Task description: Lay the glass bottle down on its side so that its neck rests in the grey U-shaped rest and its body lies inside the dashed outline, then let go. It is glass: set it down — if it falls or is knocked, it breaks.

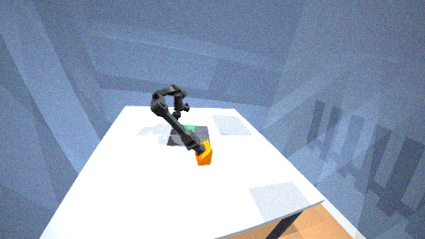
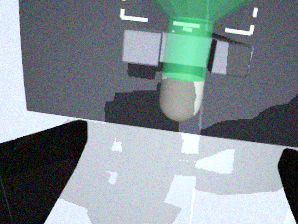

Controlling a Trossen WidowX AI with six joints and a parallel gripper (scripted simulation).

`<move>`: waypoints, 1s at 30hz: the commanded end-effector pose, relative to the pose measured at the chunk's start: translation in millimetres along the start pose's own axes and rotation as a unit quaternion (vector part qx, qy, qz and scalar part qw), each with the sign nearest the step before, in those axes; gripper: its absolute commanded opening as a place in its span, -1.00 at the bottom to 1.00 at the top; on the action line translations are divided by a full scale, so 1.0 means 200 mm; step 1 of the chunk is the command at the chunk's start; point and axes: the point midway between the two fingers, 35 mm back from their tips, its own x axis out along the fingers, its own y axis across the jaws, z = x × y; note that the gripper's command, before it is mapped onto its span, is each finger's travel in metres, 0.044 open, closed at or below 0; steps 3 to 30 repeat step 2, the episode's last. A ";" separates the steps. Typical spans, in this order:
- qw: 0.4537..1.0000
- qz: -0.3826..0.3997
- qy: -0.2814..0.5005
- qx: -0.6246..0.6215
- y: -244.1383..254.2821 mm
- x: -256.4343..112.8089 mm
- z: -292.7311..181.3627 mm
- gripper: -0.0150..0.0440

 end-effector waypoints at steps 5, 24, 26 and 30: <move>1.000 0.001 0.004 -0.002 0.00 -0.01 0.00 1.00; 1.000 0.001 0.004 -0.002 0.00 -0.01 0.00 1.00; 1.000 0.001 0.004 -0.002 0.00 -0.01 0.00 1.00; 1.000 0.001 0.004 -0.002 0.00 -0.01 0.00 1.00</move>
